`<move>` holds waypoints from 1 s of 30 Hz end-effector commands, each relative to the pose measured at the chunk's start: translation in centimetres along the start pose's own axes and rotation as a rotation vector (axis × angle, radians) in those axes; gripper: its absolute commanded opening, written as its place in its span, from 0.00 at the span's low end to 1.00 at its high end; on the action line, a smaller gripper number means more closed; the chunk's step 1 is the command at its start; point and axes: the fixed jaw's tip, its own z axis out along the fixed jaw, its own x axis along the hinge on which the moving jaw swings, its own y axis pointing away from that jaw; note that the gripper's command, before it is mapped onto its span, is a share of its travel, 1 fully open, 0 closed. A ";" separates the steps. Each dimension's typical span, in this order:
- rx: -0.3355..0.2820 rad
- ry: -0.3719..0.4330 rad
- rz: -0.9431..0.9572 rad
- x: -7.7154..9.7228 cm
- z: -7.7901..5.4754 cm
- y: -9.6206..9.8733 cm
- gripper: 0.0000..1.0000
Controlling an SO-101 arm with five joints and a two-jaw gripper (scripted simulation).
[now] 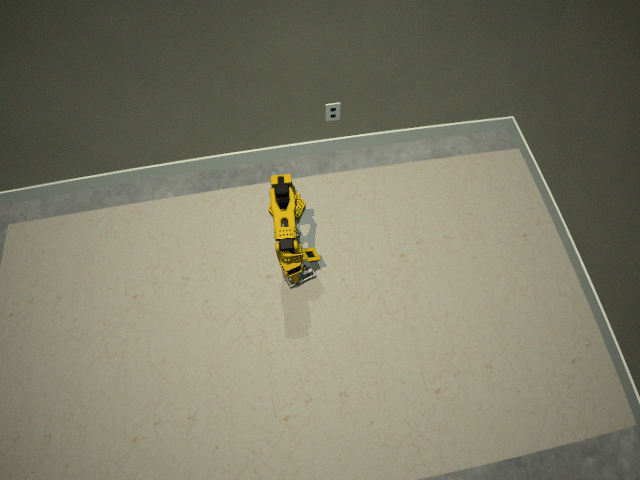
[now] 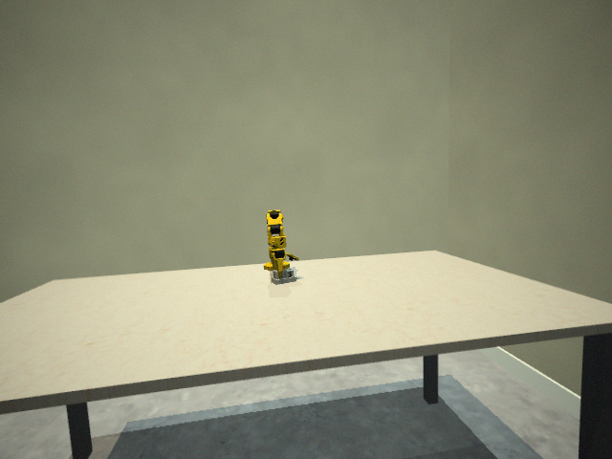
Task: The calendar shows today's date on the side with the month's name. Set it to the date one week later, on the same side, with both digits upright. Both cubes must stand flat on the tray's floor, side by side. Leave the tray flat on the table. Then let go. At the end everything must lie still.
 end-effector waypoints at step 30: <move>0.021 0.007 -0.006 0.2 -0.2 -0.2 0.35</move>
